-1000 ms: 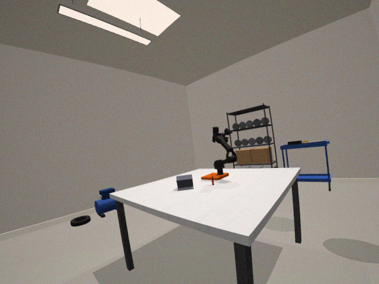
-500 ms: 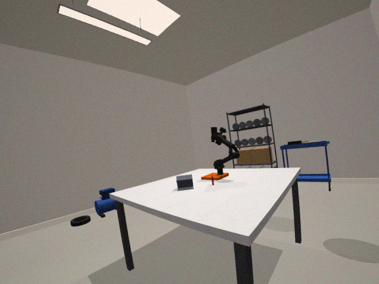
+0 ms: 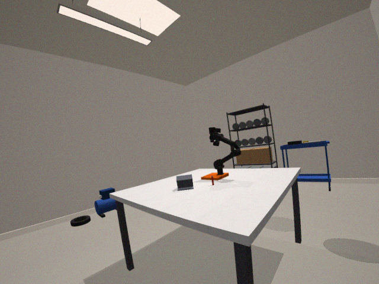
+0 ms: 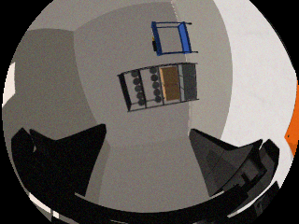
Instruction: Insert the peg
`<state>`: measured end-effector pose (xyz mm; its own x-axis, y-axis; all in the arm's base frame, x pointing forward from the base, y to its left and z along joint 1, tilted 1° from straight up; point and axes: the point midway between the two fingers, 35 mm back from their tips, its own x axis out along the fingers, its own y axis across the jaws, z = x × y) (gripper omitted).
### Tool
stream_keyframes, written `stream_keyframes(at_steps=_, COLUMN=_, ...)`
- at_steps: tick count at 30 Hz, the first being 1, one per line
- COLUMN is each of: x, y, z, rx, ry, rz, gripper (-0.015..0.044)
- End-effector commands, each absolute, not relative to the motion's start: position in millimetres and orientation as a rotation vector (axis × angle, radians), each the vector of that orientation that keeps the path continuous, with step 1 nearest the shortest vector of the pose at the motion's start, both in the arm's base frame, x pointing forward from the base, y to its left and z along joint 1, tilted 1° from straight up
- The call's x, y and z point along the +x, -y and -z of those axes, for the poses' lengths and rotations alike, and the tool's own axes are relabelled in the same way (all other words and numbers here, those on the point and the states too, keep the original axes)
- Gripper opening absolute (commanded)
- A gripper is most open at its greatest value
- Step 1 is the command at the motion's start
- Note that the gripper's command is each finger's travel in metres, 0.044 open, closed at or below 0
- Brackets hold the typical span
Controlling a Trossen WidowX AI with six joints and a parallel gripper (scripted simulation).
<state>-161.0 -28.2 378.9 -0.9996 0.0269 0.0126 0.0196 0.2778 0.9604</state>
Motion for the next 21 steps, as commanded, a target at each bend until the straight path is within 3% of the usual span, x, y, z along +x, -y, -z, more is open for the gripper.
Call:
stream_keyframes(at_steps=1, x=-160.8, y=44.6, z=-380.0, rx=-0.052, ry=-2.447, rz=-2.023, gripper=0.0440)
stream_keyframes(at_steps=21, x=-137.3, y=136.4, z=-368.1, rx=-0.545, ry=-1.914, rz=-2.831, gripper=0.0440)
